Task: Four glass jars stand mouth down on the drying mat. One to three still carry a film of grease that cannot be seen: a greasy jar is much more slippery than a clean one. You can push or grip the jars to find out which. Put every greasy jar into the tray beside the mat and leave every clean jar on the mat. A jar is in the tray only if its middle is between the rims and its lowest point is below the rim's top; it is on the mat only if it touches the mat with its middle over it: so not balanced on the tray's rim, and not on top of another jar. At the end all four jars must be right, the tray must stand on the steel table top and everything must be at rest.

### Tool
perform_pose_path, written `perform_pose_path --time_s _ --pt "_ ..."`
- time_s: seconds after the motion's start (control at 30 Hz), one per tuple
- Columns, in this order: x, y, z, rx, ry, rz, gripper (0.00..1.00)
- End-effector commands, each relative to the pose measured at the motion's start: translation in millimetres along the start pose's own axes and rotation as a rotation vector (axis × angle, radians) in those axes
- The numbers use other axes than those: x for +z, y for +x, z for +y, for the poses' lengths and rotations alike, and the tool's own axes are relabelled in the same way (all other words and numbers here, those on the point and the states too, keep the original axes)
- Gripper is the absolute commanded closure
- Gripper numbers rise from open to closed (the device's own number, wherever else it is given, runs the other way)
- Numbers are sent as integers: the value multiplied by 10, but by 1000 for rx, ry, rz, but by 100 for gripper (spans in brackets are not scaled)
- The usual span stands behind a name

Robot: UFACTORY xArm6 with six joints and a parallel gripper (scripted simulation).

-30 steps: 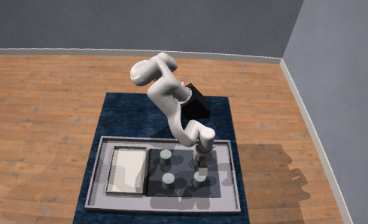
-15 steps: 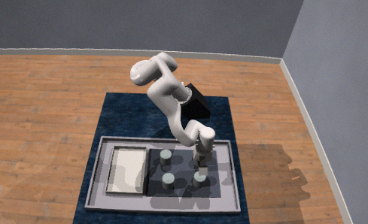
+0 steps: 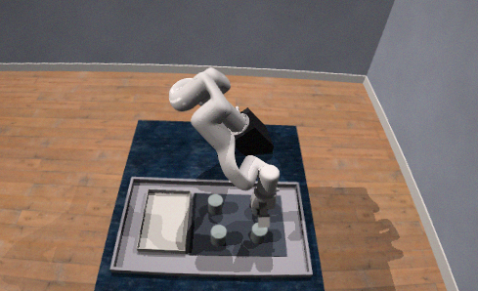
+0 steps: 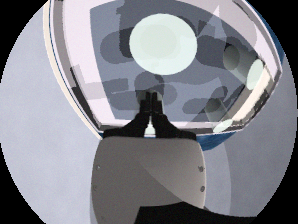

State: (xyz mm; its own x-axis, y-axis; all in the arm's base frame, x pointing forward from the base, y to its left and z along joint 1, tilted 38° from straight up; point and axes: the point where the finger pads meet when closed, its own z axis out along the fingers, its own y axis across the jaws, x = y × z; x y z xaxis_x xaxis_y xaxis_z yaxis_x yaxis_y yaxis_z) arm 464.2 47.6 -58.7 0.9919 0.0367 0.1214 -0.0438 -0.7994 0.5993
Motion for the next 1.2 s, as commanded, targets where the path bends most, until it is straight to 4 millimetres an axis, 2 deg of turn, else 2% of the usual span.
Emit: perform_pose_path --time_s 0.0,1.17 --pt "-14 7 -4 1 2 3 100" --pt "-14 -34 -4 1 2 3 100"
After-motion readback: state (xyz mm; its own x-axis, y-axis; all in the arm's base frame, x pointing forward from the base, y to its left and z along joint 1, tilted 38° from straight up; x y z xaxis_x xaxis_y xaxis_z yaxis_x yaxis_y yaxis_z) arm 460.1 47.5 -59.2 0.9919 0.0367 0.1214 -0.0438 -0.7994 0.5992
